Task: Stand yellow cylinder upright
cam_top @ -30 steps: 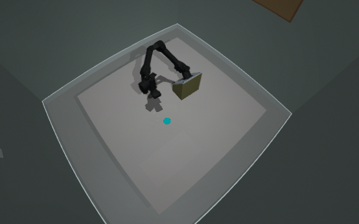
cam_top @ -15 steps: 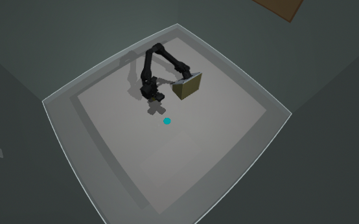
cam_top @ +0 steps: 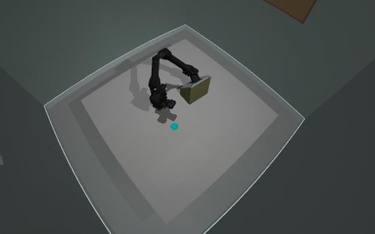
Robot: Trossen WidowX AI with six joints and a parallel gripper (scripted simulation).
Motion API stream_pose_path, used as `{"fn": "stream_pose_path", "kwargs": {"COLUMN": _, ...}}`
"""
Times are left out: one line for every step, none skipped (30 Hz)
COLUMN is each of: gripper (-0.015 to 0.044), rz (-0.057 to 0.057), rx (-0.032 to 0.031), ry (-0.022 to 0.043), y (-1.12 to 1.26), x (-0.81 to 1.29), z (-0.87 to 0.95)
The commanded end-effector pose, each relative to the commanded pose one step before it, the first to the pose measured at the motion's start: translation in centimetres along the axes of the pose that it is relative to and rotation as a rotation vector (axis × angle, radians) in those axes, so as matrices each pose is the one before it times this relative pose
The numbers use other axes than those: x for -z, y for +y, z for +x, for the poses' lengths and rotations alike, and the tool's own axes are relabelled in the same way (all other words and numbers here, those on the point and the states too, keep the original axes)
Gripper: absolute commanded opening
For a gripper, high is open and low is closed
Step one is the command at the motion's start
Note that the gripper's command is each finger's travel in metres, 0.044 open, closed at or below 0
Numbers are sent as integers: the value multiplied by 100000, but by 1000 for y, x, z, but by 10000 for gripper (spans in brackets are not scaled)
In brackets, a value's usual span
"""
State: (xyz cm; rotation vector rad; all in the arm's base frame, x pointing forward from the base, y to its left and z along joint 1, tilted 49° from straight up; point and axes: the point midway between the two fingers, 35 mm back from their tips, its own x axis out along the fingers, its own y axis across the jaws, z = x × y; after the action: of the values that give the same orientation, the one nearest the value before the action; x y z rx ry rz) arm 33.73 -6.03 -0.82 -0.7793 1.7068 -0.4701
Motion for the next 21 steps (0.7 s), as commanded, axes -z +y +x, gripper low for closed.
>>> {"fn": "stream_pose_path", "kwargs": {"gripper": 105, "rz": -8656, "rx": -393, "ry": 794, "y": 1147, "x": -581, "z": 183}}
{"fn": "stream_pose_path", "kwargs": {"gripper": 105, "rz": -1839, "rx": 14, "ry": 50, "y": 229, "x": -155, "z": 9}}
{"fn": "stream_pose_path", "kwargs": {"gripper": 105, "rz": -1839, "rx": 15, "ry": 52, "y": 228, "x": -158, "z": 10}}
{"fn": "stream_pose_path", "kwargs": {"gripper": 105, "rz": -1838, "rx": 16, "ry": 53, "y": 227, "x": -160, "z": 10}}
{"fn": "stream_pose_path", "kwargs": {"gripper": 105, "rz": -1838, "rx": 18, "ry": 55, "y": 225, "x": -162, "z": 11}}
{"fn": "stream_pose_path", "kwargs": {"gripper": 105, "rz": -1837, "rx": 19, "ry": 57, "y": 224, "x": -164, "z": 12}}
{"fn": "stream_pose_path", "kwargs": {"gripper": 105, "rz": -1836, "rx": 20, "ry": 58, "y": 223, "x": -167, "z": 13}}
{"fn": "stream_pose_path", "kwargs": {"gripper": 105, "rz": -1836, "rx": 21, "ry": 60, "y": 221, "x": -169, "z": 13}}
{"fn": "stream_pose_path", "kwargs": {"gripper": 105, "rz": -1835, "rx": 22, "ry": 62, "y": 220, "x": -171, "z": 14}}
{"fn": "stream_pose_path", "kwargs": {"gripper": 105, "rz": -1834, "rx": 23, "ry": 64, "y": 218, "x": -173, "z": 15}}
{"fn": "stream_pose_path", "kwargs": {"gripper": 105, "rz": -1834, "rx": 24, "ry": 65, "y": 217, "x": -176, "z": 16}}
{"fn": "stream_pose_path", "kwargs": {"gripper": 105, "rz": -1833, "rx": 25, "ry": 67, "y": 216, "x": -178, "z": 17}}
{"fn": "stream_pose_path", "kwargs": {"gripper": 105, "rz": -1832, "rx": 26, "ry": 69, "y": 214, "x": -180, "z": 17}}
{"fn": "stream_pose_path", "kwargs": {"gripper": 105, "rz": -1831, "rx": 27, "ry": 71, "y": 212, "x": -182, "z": 18}}
{"fn": "stream_pose_path", "kwargs": {"gripper": 105, "rz": -1831, "rx": 27, "ry": 73, "y": 211, "x": -184, "z": 19}}
{"fn": "stream_pose_path", "kwargs": {"gripper": 105, "rz": -1830, "rx": 28, "ry": 75, "y": 209, "x": -187, "z": 20}}
{"fn": "stream_pose_path", "kwargs": {"gripper": 105, "rz": -1829, "rx": 29, "ry": 77, "y": 208, "x": -189, "z": 21}}
{"fn": "stream_pose_path", "kwargs": {"gripper": 105, "rz": -1829, "rx": 29, "ry": 79, "y": 206, "x": -191, "z": 22}}
{"fn": "stream_pose_path", "kwargs": {"gripper": 105, "rz": -1828, "rx": 30, "ry": 81, "y": 204, "x": -193, "z": 22}}
{"fn": "stream_pose_path", "kwargs": {"gripper": 105, "rz": -1827, "rx": 31, "ry": 83, "y": 203, "x": -195, "z": 23}}
{"fn": "stream_pose_path", "kwargs": {"gripper": 105, "rz": -1826, "rx": 31, "ry": 85, "y": 201, "x": -197, "z": 24}}
